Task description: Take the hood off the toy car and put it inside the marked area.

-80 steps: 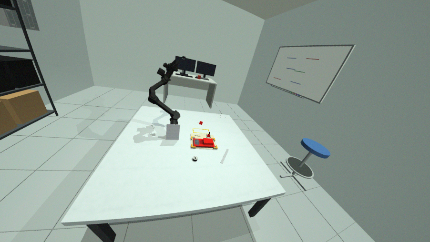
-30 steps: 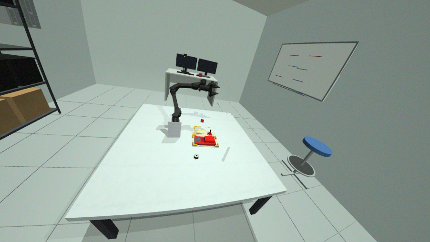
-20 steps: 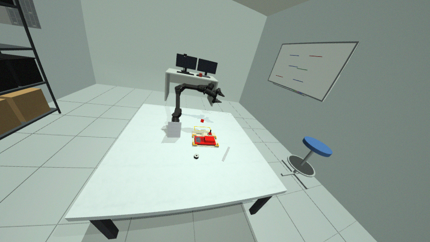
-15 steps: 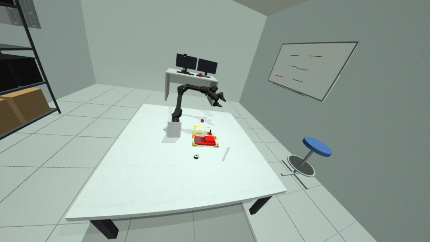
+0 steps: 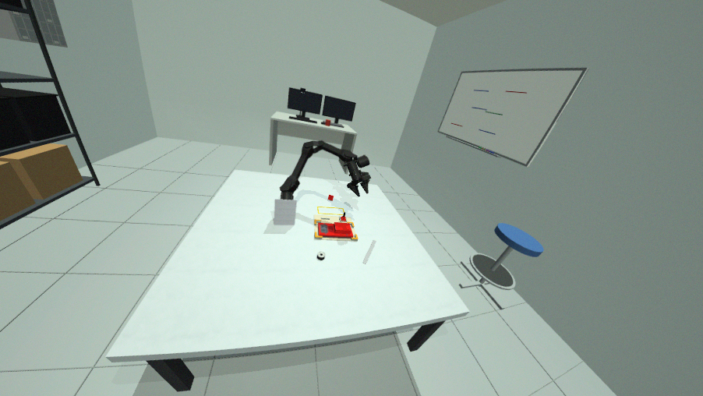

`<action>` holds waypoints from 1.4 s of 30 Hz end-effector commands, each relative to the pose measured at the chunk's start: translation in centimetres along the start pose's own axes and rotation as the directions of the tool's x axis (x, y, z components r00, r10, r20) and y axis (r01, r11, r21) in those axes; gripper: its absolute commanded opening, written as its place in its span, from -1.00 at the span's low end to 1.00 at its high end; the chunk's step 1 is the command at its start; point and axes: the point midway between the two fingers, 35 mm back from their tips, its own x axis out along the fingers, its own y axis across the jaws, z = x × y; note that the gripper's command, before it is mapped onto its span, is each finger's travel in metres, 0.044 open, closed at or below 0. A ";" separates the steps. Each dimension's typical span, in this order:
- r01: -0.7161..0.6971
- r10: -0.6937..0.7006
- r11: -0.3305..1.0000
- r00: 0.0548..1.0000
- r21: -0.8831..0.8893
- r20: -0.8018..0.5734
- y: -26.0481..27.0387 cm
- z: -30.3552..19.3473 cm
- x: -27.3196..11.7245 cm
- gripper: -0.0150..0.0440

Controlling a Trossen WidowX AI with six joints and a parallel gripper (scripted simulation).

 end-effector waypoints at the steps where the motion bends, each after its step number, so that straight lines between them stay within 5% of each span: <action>1: -0.090 0.093 0.995 0.993 0.042 -0.077 -0.1 -2.5 2.1 1.00; 9: -0.321 0.367 0.921 0.905 0.221 -0.215 0.4 -9.1 6.5 1.00; 18: -0.530 0.656 0.725 0.727 0.440 -0.205 2.1 -14.6 9.5 1.00; 42: -0.533 0.661 0.720 0.723 0.444 -0.203 2.8 -14.6 10.5 1.00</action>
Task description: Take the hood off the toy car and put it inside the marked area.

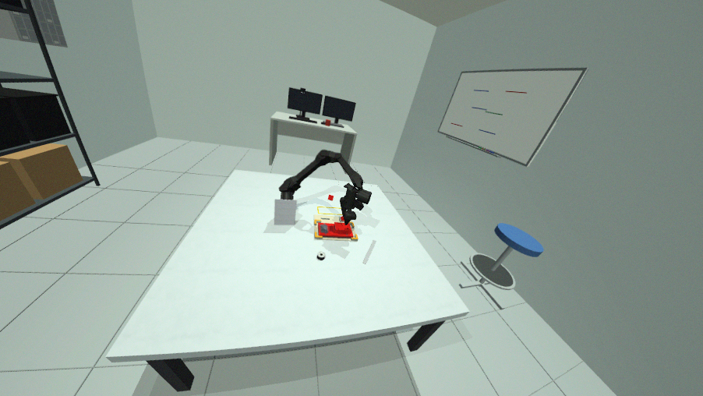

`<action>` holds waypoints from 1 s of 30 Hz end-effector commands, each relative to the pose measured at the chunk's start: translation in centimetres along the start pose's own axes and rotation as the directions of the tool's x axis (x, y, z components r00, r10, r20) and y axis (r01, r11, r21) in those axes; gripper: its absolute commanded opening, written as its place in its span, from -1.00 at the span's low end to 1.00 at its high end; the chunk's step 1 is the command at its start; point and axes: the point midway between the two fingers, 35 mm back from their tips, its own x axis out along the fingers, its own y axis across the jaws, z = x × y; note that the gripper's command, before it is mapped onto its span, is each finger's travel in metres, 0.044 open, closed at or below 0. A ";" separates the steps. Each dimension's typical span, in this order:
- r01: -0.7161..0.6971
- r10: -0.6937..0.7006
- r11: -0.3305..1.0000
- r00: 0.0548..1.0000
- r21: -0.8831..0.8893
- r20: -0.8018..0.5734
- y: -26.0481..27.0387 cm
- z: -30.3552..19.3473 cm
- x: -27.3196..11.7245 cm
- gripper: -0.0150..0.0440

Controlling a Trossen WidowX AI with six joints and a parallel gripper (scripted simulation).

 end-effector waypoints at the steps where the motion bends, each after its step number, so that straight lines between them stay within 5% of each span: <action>1: -0.004 0.004 1.000 1.000 0.004 -0.002 0.1 -0.1 0.4 1.00; 30: -0.004 0.004 1.000 1.000 0.004 -0.001 0.1 0.0 2.2 1.00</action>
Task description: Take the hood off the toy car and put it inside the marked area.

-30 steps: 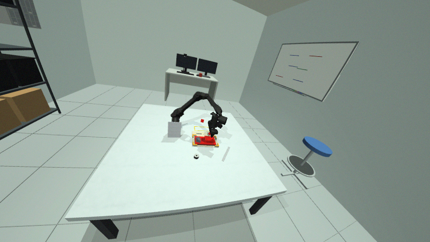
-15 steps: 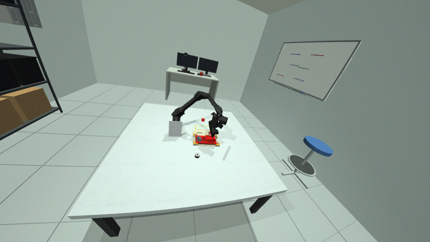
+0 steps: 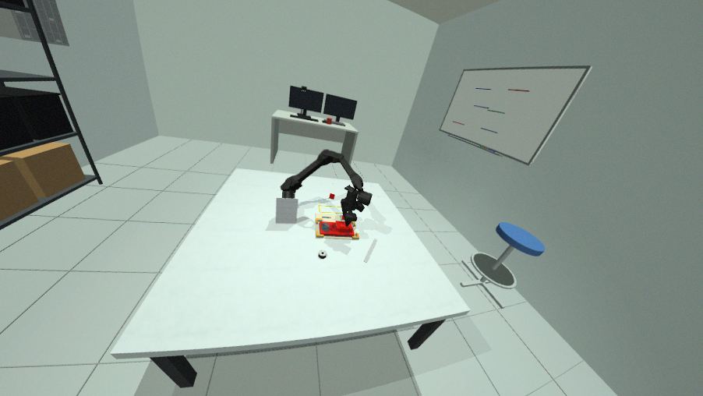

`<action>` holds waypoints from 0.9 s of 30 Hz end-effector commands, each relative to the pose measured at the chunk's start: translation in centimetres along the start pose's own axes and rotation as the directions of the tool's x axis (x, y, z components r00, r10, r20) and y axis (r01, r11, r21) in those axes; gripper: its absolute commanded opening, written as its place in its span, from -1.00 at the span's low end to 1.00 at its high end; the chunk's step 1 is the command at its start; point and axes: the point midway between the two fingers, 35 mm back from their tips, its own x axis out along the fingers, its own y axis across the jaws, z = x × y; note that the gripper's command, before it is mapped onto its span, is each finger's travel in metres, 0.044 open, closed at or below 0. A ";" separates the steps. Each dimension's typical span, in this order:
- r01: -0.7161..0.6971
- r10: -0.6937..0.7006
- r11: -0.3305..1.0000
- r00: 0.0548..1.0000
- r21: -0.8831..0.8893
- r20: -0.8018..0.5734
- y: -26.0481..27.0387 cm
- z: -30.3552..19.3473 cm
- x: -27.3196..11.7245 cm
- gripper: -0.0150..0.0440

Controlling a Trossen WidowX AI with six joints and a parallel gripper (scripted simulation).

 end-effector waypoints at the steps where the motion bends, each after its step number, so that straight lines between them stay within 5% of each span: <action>1: -0.004 0.004 1.000 1.000 0.005 -0.002 0.1 -0.1 0.4 1.00; 27: -0.006 0.006 1.000 1.000 0.004 -0.002 0.1 -0.1 2.0 1.00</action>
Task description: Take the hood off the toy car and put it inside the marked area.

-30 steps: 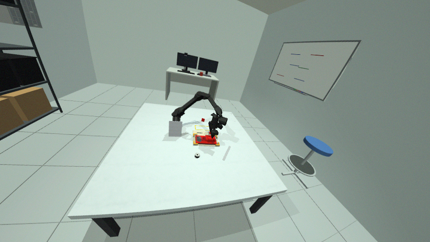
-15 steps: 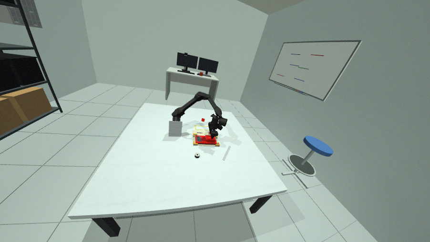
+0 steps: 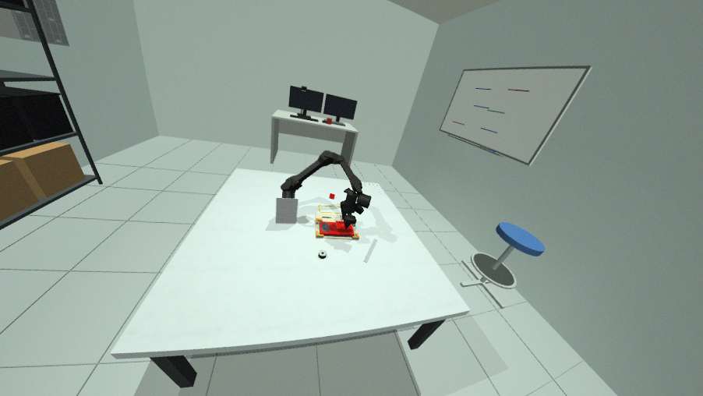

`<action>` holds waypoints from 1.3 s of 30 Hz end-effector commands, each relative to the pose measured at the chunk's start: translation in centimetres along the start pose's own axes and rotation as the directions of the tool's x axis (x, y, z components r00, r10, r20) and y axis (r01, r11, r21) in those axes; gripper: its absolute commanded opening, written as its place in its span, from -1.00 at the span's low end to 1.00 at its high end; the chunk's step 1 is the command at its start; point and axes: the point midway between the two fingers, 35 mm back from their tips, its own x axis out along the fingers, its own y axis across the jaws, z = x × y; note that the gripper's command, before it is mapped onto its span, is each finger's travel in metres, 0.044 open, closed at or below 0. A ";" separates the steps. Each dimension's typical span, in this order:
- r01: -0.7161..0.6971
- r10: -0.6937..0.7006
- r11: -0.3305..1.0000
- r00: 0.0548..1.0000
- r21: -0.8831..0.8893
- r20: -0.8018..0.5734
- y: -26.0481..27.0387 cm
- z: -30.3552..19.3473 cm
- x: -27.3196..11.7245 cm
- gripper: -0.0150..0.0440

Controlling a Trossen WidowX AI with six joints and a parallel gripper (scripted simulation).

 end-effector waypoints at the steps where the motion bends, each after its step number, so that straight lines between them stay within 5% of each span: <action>1: -0.004 0.004 1.000 1.000 0.004 -0.002 0.1 -0.1 0.4 1.00; 39: -0.005 0.005 1.000 1.000 0.004 -0.002 0.1 -0.1 2.2 1.00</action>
